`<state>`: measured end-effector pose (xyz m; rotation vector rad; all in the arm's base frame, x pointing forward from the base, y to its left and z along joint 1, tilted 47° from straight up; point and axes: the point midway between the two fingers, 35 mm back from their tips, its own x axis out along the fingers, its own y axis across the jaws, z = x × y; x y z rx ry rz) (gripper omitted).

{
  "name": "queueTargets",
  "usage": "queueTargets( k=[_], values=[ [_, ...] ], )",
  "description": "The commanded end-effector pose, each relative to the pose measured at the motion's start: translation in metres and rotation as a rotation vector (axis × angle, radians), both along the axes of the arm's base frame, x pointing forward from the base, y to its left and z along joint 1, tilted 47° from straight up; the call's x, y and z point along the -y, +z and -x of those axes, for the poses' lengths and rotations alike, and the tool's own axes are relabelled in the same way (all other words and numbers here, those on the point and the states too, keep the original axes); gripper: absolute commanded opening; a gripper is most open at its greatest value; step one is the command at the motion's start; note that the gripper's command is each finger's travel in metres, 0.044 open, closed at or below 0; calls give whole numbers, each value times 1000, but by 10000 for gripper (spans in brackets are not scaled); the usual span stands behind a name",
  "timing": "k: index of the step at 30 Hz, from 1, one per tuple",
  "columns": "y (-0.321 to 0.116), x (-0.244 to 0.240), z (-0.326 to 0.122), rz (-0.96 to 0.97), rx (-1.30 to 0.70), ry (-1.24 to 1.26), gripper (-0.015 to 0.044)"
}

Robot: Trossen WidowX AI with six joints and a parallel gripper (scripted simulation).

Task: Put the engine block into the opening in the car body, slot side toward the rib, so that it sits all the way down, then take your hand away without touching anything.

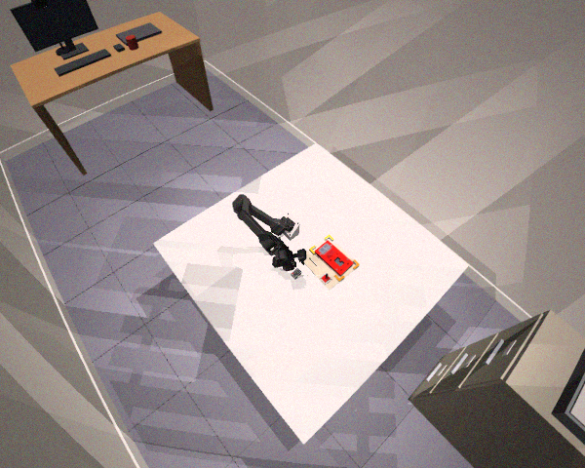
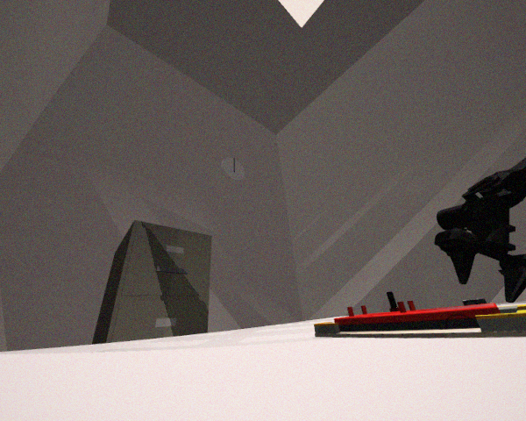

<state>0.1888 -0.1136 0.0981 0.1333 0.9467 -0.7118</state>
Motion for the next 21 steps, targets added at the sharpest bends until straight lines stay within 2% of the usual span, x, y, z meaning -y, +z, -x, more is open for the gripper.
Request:
queueTargets(
  k=[1, 11, 21],
  values=[
    [1, 0, -1, -32, -6, -111, 440],
    [6, -2, -6, -65, 21, -437, 440],
    [16, -6, -17, -2, 117, -748, 440]
  ],
)
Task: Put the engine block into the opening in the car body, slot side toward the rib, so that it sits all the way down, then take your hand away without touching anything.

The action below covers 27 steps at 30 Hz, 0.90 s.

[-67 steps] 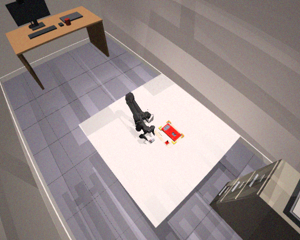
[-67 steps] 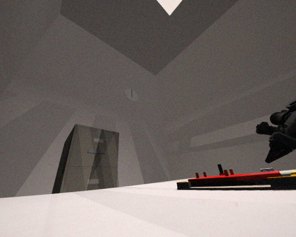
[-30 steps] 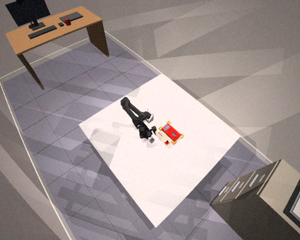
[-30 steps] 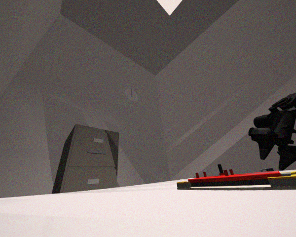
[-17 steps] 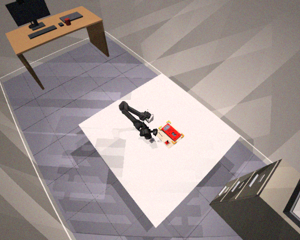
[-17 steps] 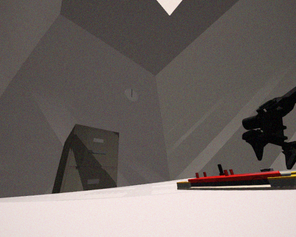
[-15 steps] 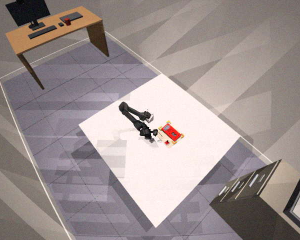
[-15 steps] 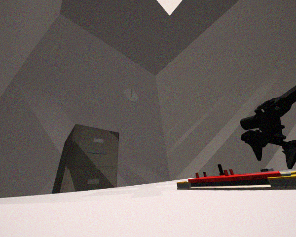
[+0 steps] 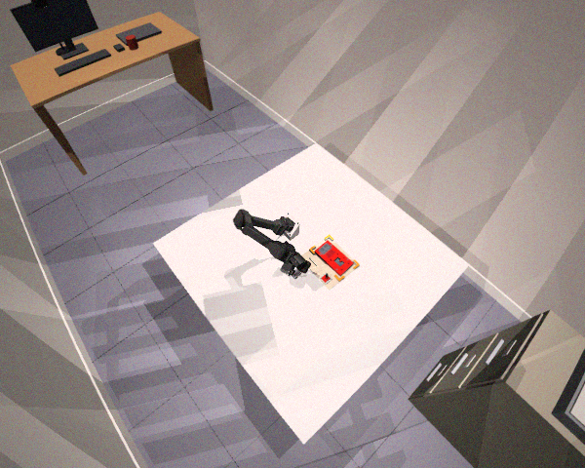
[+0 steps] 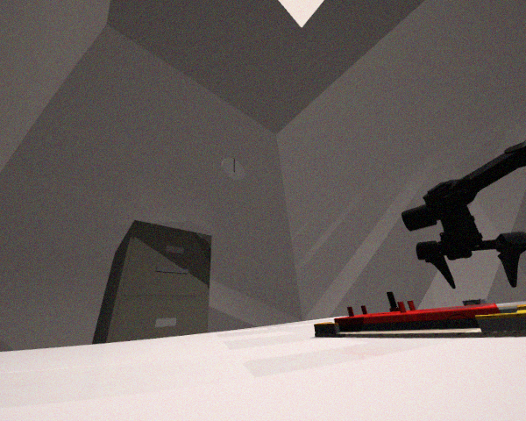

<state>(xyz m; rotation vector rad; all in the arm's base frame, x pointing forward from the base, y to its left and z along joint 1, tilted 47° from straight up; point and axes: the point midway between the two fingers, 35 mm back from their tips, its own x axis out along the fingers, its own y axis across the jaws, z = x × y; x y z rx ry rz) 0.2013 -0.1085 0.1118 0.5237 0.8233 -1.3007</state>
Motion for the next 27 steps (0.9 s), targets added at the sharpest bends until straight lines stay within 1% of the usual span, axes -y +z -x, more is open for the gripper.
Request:
queueTargets(
  k=[1, 7, 10, 13, 27],
  values=[
    [4, -1, -6, 45, 26, -103, 440],
    [11, -5, -17, 129, 96, -243, 440],
    [11, -5, -18, 131, 99, -247, 440],
    [12, -4, -27, 131, 99, -247, 440],
    [-5, 13, -26, 132, 100, -247, 440]
  ],
)
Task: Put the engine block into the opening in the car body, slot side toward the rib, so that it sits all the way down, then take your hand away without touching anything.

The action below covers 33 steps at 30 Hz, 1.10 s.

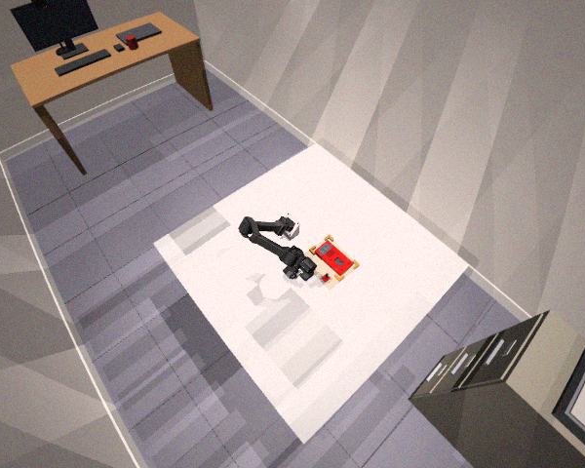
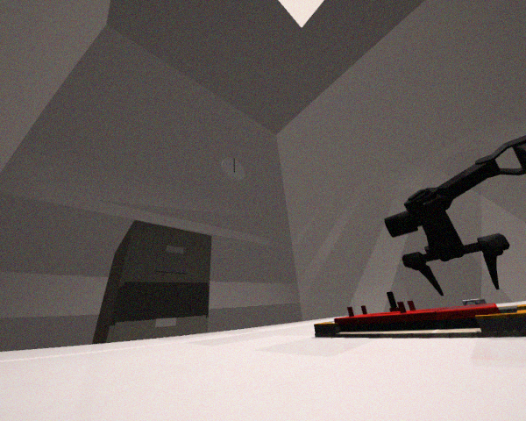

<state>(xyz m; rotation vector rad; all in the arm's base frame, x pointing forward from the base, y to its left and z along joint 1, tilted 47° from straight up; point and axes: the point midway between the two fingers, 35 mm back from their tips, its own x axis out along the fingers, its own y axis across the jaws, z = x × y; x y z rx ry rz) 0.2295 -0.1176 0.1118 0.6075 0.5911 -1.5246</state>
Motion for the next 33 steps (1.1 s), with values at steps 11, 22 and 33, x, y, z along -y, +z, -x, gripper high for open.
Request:
queueTargets(
  k=[11, 22, 33],
  values=[
    [-16, 16, 3, 6, -14, 0, 440],
    [-17, 17, 3, 6, -14, 0, 204],
    [-17, 17, 3, 6, -14, 0, 52]
  ],
)
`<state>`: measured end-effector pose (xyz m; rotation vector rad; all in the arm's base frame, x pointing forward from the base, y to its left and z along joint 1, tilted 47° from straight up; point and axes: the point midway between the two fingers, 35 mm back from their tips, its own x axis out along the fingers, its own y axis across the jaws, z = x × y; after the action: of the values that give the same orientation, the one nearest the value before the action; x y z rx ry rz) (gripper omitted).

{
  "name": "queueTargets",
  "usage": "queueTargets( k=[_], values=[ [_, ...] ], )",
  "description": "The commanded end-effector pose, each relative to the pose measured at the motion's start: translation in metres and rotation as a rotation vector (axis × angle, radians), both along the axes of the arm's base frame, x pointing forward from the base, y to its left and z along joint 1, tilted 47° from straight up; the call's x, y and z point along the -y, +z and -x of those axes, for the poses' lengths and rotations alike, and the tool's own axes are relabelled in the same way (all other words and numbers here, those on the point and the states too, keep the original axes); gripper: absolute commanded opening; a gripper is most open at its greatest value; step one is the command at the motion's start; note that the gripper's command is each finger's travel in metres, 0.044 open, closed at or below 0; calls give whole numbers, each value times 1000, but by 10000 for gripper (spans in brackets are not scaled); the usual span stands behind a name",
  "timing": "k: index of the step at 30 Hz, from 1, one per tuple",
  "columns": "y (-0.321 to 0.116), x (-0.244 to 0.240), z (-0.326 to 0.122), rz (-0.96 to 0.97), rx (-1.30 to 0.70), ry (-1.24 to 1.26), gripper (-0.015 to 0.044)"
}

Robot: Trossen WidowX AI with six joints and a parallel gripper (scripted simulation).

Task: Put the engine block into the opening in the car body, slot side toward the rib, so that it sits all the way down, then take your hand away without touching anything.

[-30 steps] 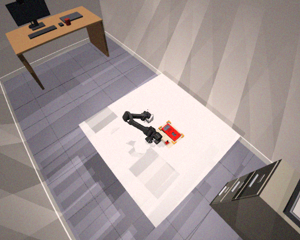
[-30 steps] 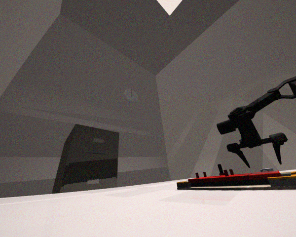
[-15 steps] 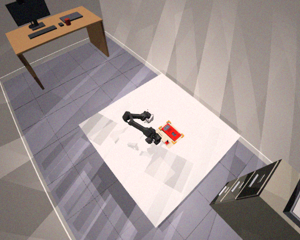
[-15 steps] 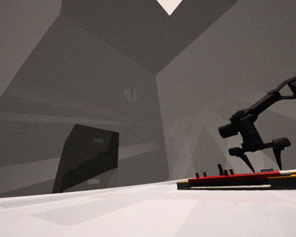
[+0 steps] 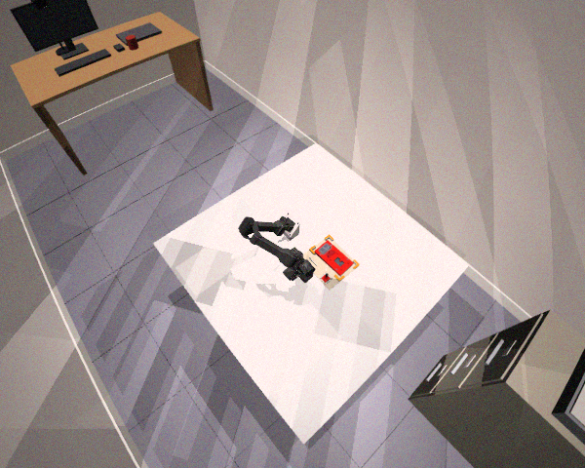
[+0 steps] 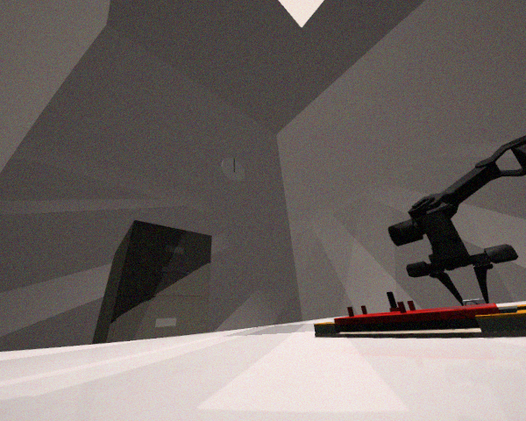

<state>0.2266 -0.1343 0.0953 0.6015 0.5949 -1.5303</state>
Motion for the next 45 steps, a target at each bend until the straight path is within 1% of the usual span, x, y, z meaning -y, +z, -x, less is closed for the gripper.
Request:
queueTargets(
  k=[1, 2, 20, 40, 45],
  values=[
    [1, -1, 0, 3, -7, 4, 26],
    [2, -3, -1, 2, -8, 5, 0],
    [37, -45, -10, -14, -31, 33, 0],
    [82, -89, -5, 4, -59, 60, 0],
    [81, -92, -8, 4, -79, 79, 0]
  ],
)
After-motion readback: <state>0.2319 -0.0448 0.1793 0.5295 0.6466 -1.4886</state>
